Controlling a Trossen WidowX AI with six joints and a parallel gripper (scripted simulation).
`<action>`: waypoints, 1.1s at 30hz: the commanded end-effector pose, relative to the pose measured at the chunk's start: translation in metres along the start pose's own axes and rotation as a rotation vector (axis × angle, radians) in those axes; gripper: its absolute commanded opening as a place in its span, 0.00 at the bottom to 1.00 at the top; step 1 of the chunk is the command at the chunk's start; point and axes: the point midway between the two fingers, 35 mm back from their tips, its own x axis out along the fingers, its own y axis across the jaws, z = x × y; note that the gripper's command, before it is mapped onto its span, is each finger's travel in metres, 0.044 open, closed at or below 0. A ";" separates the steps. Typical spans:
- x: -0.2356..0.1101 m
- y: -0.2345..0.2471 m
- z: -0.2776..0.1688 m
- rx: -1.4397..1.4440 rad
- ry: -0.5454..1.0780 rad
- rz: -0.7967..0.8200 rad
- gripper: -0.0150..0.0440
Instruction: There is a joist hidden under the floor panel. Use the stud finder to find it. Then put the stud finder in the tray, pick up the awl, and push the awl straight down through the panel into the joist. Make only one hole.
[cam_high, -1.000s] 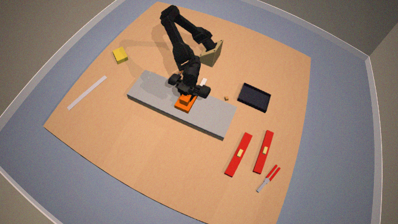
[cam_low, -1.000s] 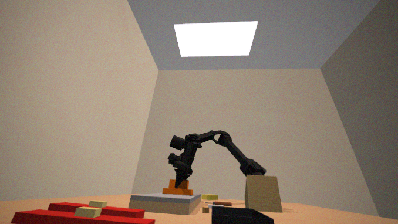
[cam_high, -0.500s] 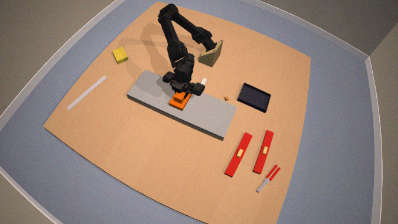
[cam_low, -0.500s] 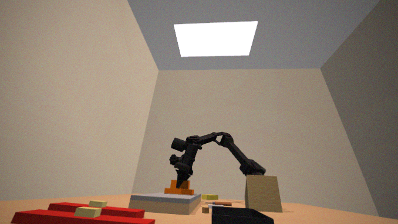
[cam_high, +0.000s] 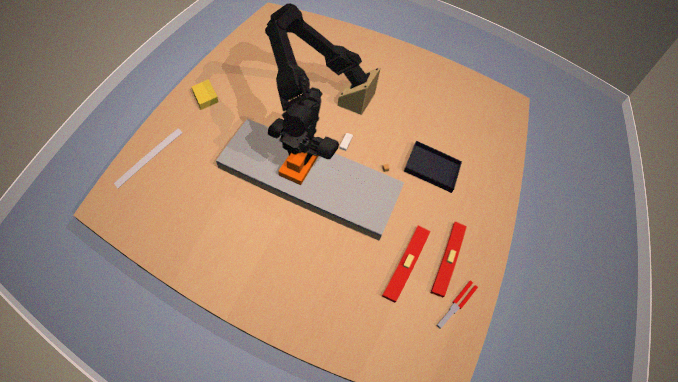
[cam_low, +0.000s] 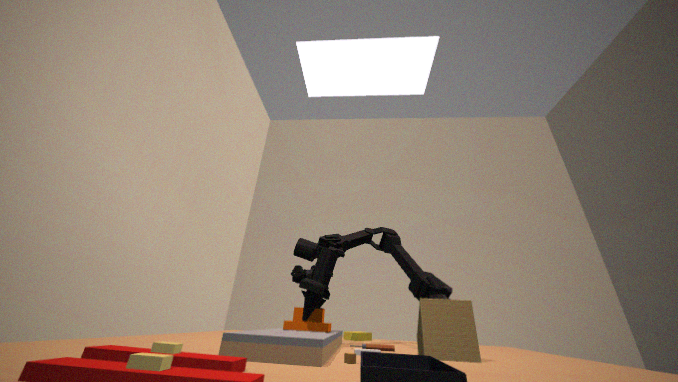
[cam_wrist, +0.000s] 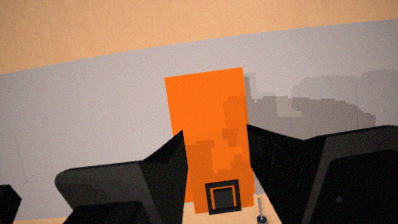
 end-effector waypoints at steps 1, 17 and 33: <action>0.000 -0.009 -0.001 -0.004 0.000 -0.001 0.25; 0.000 -0.039 -0.001 -0.004 0.001 -0.002 0.25; 0.000 -0.070 0.000 -0.005 0.000 -0.003 0.25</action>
